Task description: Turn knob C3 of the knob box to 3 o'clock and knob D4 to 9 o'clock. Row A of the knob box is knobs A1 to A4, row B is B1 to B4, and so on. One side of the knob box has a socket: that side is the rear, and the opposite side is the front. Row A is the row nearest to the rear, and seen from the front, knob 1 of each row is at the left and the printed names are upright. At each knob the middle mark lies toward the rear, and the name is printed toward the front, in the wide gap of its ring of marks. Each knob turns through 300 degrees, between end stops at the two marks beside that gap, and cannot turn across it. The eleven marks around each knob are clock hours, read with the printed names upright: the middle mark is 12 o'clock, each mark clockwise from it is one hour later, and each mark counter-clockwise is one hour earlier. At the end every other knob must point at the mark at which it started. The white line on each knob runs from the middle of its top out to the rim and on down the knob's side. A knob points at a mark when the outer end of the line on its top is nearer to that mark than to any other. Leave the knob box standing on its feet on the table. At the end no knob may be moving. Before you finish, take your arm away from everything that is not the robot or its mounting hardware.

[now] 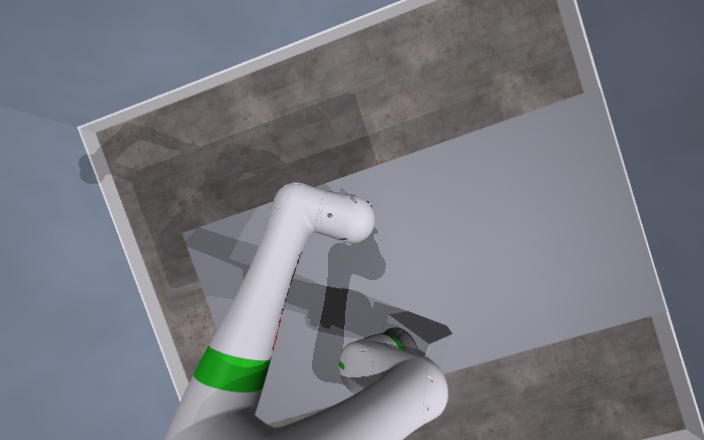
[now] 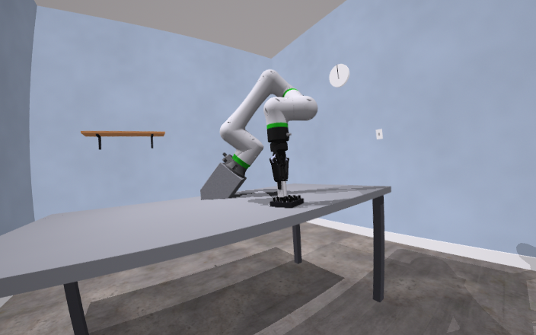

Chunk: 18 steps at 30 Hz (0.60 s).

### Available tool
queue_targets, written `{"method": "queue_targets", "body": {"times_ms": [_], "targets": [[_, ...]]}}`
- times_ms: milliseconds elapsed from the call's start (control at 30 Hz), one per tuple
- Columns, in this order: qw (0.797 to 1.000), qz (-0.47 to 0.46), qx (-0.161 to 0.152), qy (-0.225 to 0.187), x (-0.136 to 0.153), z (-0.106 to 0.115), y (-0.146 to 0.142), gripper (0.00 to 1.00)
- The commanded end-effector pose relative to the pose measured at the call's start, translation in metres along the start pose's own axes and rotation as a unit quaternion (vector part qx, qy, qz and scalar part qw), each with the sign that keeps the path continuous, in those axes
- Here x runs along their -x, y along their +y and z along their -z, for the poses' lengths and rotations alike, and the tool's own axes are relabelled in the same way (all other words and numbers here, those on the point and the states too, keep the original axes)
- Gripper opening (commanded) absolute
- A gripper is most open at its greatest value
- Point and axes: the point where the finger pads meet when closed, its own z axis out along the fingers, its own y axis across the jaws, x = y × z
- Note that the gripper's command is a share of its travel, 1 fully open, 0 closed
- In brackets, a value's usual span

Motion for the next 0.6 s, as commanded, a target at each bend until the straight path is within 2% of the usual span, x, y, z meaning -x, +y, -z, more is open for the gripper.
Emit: {"method": "queue_targets", "body": {"times_ms": [0, 567], "targets": [[1.000, 0.000, 0.000, 0.000, 0.0001, -0.0006, -0.0002, 0.12], [1.000, 0.000, 0.000, 0.000, 0.0001, -0.0093, -0.0002, 0.12]]}}
